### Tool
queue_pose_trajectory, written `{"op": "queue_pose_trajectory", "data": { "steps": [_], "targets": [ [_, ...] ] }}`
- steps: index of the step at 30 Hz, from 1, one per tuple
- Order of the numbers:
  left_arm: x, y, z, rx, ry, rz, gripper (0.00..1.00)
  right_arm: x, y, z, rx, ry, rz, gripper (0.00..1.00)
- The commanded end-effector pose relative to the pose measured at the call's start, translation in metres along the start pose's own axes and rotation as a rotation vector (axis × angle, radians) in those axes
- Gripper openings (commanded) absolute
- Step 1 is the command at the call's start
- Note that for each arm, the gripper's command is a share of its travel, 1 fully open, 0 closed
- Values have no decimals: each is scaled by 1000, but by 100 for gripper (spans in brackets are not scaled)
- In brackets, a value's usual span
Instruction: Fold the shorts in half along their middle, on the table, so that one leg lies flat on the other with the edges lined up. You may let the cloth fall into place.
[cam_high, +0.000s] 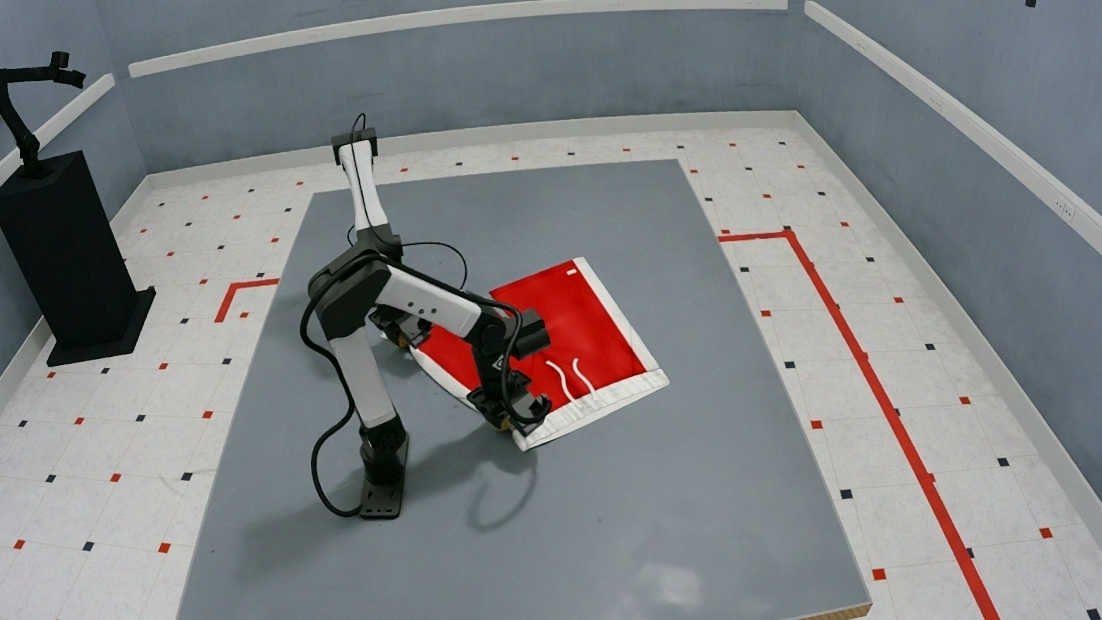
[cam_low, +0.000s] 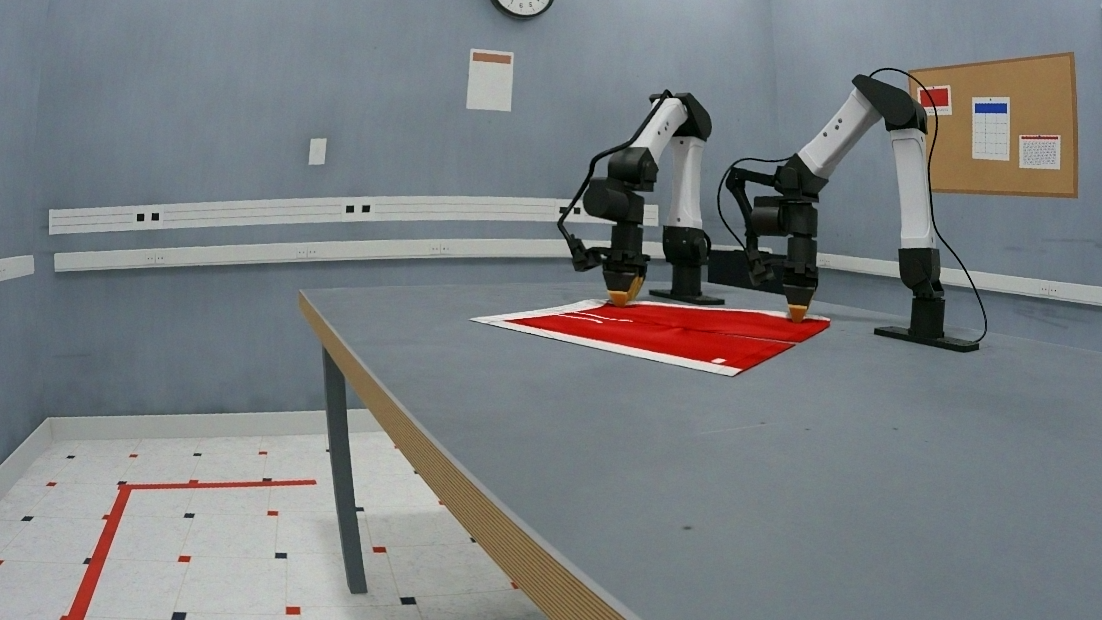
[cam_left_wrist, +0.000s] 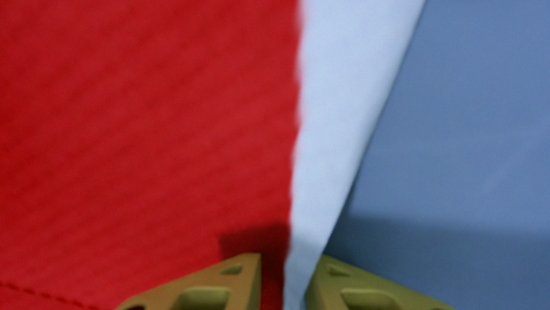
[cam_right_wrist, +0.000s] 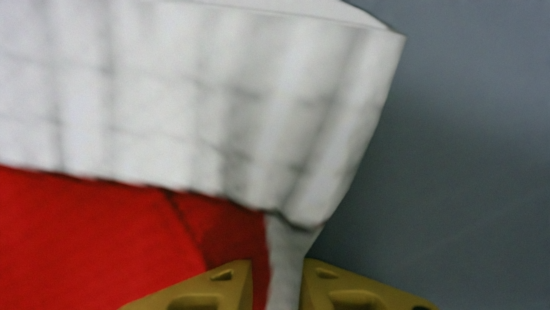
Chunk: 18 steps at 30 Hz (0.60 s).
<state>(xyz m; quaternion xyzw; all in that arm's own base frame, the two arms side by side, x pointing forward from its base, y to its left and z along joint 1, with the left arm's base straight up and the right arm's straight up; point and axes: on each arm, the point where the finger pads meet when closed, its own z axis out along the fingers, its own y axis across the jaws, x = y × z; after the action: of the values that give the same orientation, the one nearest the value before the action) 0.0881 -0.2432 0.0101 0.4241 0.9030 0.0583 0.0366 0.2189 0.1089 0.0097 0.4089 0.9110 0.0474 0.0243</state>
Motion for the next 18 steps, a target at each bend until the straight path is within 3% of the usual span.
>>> {"op": "queue_pose_trajectory", "data": {
  "steps": [1,4,9,12,14,18],
  "targets": [
    [18,21,17,-85,78,9,16,7,17,15,-59,25,-22,16],
    [25,25,19,-100,123,12,16,12,18,16,-59,55,-37,16],
    [13,21,21,-78,66,3,16,6,41,7,-106,30,-23,16],
    [20,24,20,-91,95,7,16,9,29,13,-77,38,-24,16],
    [11,19,21,-71,53,2,16,12,17,20,-44,47,-23,16],
    [14,21,22,-75,63,4,16,10,22,17,-56,44,-23,16]
  ]
}}
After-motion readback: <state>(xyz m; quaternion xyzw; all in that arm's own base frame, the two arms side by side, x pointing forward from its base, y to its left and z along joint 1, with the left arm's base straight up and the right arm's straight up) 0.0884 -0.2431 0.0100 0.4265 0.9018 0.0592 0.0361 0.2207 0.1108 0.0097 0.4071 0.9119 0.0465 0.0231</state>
